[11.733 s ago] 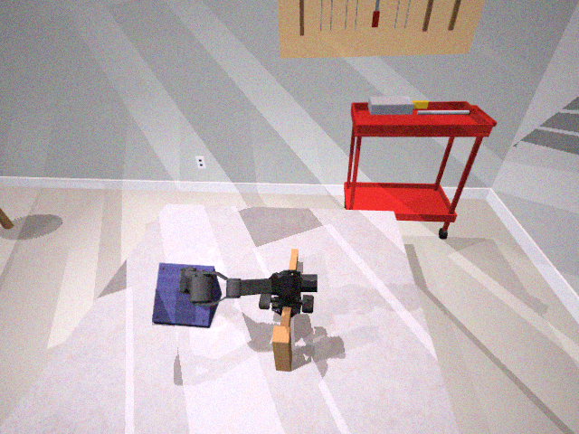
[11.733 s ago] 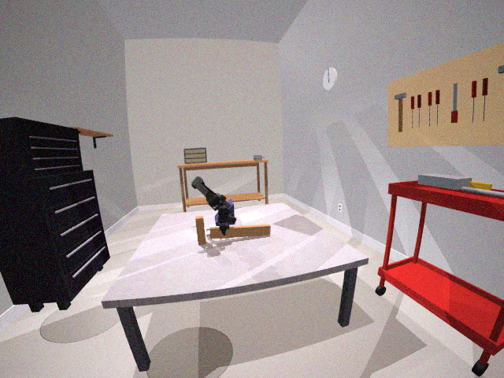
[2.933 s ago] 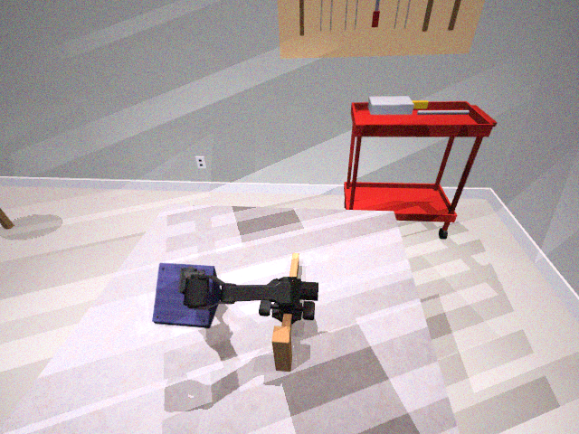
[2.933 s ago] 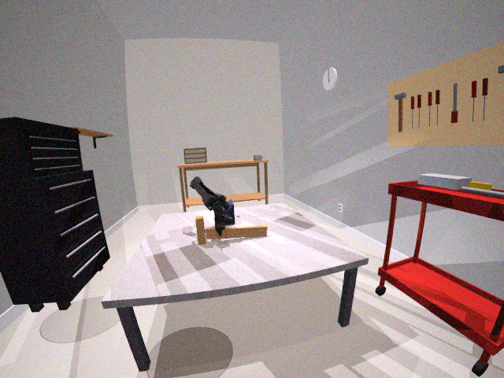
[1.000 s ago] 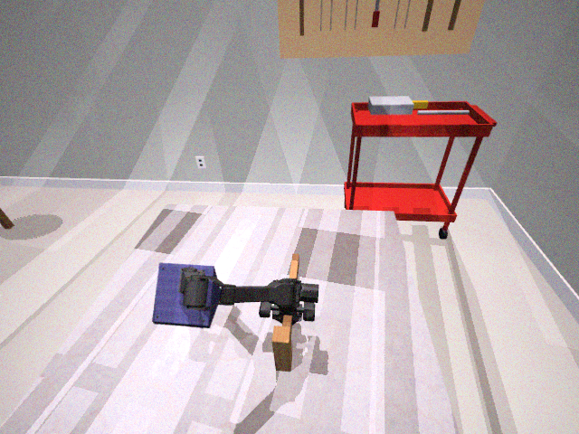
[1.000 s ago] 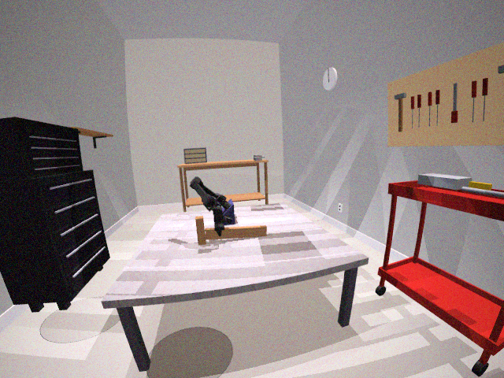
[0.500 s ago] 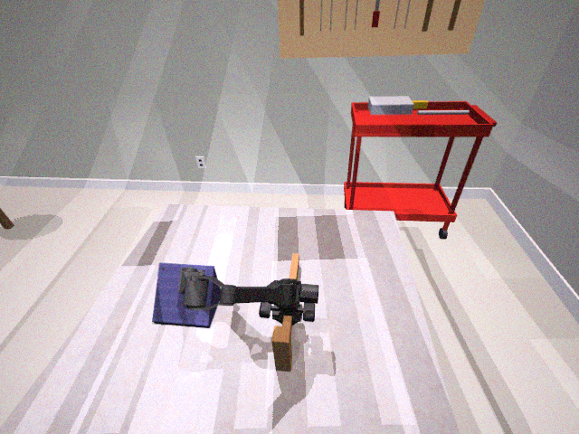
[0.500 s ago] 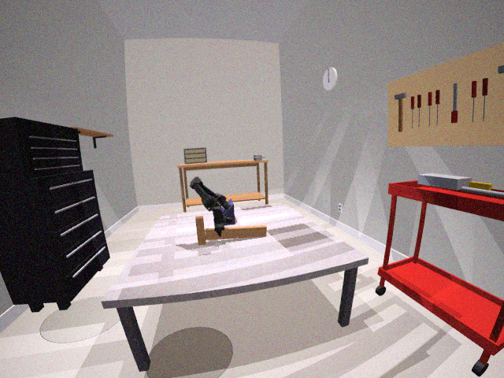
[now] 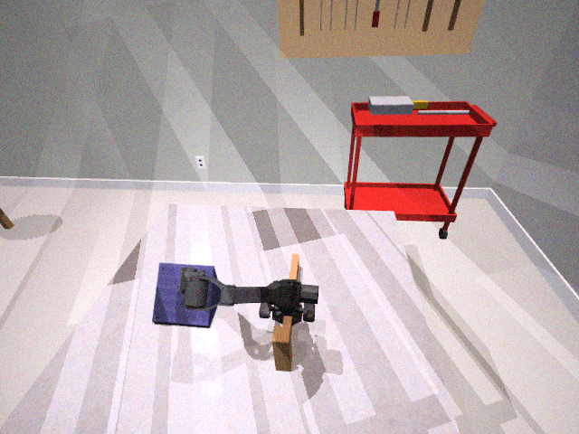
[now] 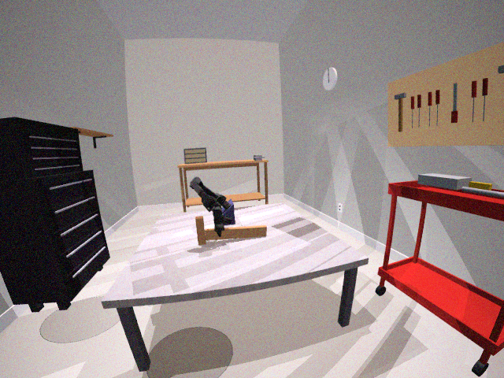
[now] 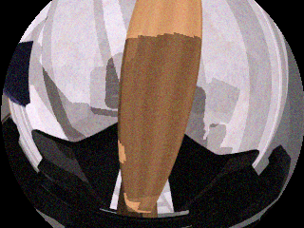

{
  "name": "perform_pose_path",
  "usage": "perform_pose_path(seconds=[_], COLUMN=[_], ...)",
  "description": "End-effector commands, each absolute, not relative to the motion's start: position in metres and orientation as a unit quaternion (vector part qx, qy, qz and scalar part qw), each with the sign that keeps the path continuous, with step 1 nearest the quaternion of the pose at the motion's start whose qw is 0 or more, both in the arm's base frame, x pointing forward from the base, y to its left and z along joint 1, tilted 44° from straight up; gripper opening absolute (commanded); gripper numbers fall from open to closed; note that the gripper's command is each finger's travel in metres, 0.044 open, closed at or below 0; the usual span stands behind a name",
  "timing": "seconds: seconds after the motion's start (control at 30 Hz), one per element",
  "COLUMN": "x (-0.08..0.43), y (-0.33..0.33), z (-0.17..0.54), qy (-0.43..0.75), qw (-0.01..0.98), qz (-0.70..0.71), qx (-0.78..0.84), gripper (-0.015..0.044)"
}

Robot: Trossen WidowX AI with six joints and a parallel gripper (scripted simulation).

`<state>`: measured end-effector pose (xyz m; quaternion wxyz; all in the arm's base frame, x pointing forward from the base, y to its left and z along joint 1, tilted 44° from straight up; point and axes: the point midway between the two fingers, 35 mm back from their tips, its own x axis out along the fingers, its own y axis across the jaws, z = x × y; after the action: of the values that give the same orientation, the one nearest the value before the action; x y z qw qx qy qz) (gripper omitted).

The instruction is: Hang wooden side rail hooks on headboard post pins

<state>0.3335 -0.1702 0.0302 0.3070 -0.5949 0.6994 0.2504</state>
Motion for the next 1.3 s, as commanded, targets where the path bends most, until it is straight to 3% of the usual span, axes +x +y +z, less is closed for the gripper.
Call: perform_pose_path(seconds=[0.0, 1.27], x=[0.3348, 0.3342], y=[-0.1712, -0.1754], z=[0.0314, 0.0270], qy=[0.699, 0.699], qw=[0.308, 0.308], qz=[0.244, 0.244], qx=[-0.597, -0.597], gripper=[0.0000, 0.0000])
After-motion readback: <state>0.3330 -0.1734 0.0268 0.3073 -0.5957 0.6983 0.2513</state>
